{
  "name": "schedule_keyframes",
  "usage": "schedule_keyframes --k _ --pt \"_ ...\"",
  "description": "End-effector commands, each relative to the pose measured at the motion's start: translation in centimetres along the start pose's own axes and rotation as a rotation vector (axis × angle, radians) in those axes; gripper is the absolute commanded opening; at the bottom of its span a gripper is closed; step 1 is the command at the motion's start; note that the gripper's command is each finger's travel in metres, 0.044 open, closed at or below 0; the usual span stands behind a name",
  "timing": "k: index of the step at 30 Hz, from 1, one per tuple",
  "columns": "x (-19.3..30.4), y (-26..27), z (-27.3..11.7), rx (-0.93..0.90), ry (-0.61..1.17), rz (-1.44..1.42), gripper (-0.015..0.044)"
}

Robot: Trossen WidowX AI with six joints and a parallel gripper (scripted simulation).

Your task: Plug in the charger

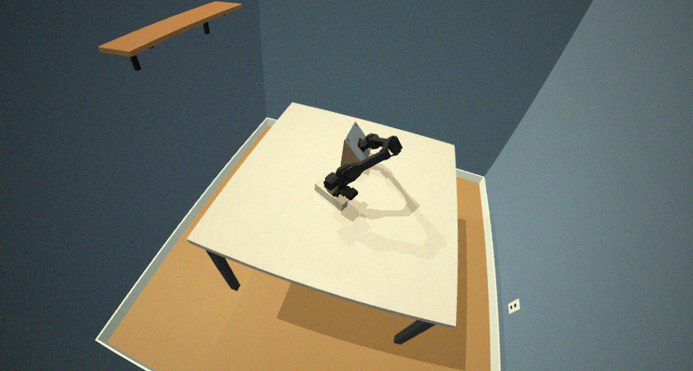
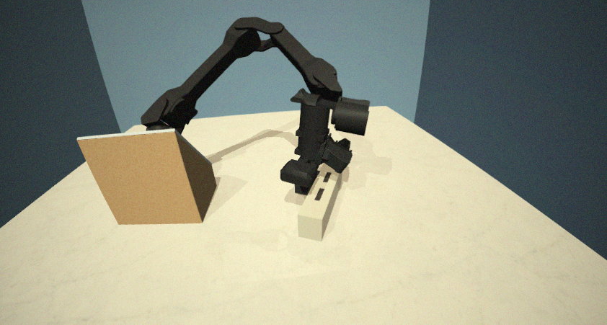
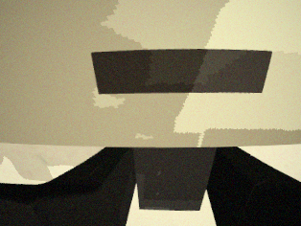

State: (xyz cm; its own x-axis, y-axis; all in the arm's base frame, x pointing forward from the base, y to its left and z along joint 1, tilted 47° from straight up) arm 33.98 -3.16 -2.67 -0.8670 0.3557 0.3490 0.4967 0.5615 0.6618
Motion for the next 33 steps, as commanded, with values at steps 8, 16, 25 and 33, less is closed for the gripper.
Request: schedule_keyframes --k 8,16,25,33 --pt "-0.72 0.15 -0.32 -0.002 -0.035 -0.021 0.0000" --pt "-0.67 0.15 -0.23 -0.002 -0.034 -0.021 0.0000" --pt "-0.61 0.15 -0.12 -0.002 -0.034 -0.021 0.0000" --pt "-0.56 0.14 -0.03 -0.002 -0.034 -0.021 0.0000"
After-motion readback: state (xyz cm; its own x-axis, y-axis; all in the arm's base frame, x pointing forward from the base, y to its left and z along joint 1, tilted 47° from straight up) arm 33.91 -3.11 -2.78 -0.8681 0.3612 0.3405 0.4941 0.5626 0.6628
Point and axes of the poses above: the point midway between the two fingers, 35 mm back from their tips, its own z axis out along the fingers, its own y axis across the jaws, x = y × z, the point moved 3 cm from there along -z, back along the fingers, and after that the axes turned 1 degree about z, right-handed, at the moved point
